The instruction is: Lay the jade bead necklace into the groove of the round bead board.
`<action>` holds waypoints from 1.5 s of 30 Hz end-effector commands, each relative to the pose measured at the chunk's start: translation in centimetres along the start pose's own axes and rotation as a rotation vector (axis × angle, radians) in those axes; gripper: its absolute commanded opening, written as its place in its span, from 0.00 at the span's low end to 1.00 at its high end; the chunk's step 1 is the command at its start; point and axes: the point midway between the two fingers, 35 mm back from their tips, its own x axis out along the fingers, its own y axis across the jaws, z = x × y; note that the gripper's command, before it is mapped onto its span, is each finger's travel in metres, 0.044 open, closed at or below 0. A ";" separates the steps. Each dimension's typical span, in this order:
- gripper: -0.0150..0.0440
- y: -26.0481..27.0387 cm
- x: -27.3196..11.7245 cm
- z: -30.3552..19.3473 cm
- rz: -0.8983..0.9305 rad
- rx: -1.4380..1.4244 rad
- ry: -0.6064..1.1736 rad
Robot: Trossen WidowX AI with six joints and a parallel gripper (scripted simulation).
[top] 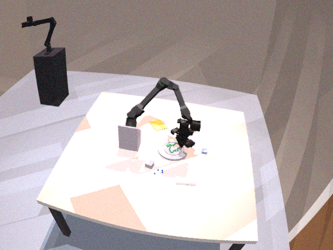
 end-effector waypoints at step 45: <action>0.25 -1.0 -0.1 0.6 0.004 0.009 0.002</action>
